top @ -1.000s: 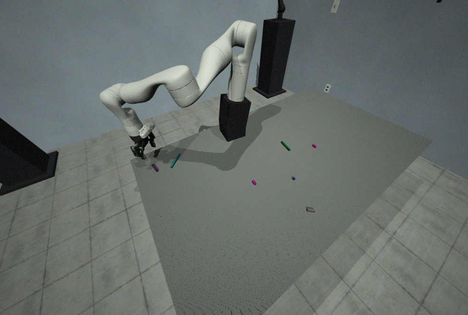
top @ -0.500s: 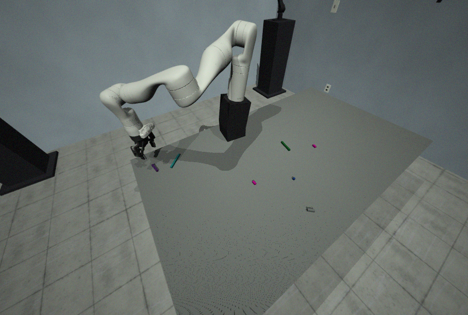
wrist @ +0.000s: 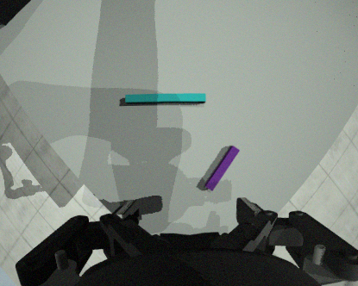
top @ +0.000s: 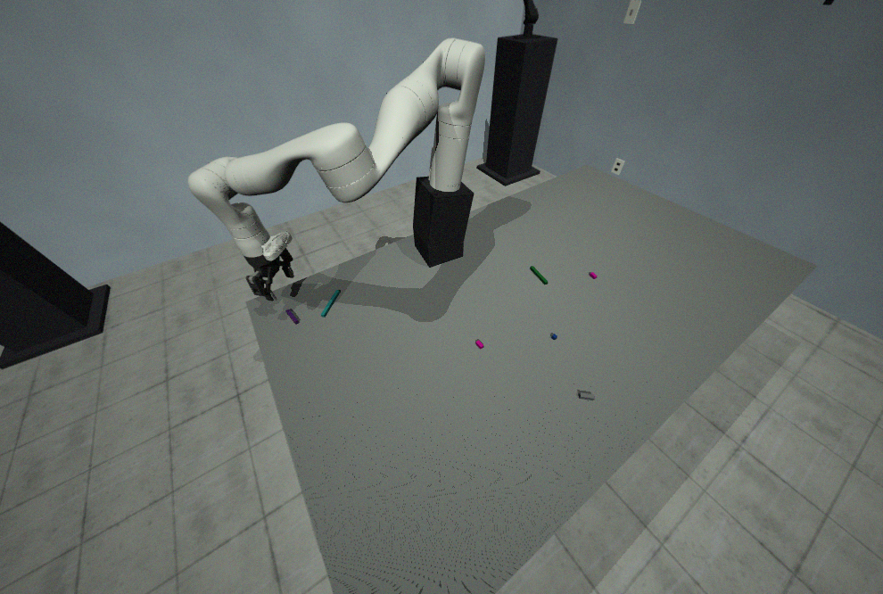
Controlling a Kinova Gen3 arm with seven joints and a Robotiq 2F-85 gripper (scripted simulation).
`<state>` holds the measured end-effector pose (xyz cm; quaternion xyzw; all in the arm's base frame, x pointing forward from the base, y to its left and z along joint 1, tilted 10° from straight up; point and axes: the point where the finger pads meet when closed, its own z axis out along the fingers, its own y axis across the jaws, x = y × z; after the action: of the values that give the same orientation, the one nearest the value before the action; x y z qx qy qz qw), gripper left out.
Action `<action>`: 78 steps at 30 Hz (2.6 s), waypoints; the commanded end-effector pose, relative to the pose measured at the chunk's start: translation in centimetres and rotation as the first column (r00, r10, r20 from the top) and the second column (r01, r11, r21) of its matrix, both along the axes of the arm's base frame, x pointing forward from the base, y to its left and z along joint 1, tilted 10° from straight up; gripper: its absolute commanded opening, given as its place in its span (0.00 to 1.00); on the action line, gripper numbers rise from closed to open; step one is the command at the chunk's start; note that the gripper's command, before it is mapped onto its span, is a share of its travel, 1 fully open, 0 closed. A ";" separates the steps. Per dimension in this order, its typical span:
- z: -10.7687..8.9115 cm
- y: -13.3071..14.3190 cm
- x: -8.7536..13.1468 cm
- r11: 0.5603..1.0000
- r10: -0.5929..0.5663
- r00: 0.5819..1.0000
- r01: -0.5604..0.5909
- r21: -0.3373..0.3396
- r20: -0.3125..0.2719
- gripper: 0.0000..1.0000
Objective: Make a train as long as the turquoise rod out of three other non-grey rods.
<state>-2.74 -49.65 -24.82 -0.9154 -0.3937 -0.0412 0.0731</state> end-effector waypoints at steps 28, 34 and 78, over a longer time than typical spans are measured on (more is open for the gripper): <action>1.6 -0.1 11.8 1.000 0.000 1.000 0.000 -0.030 -0.010 1.00; 2.2 0.6 16.1 0.999 -0.001 1.000 0.000 -0.039 -0.010 1.00; 6.6 22.5 46.9 0.999 -0.003 1.000 0.004 -0.052 0.013 1.00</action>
<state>42.01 -29.61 -18.79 -0.9247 -0.3761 -0.0340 0.0485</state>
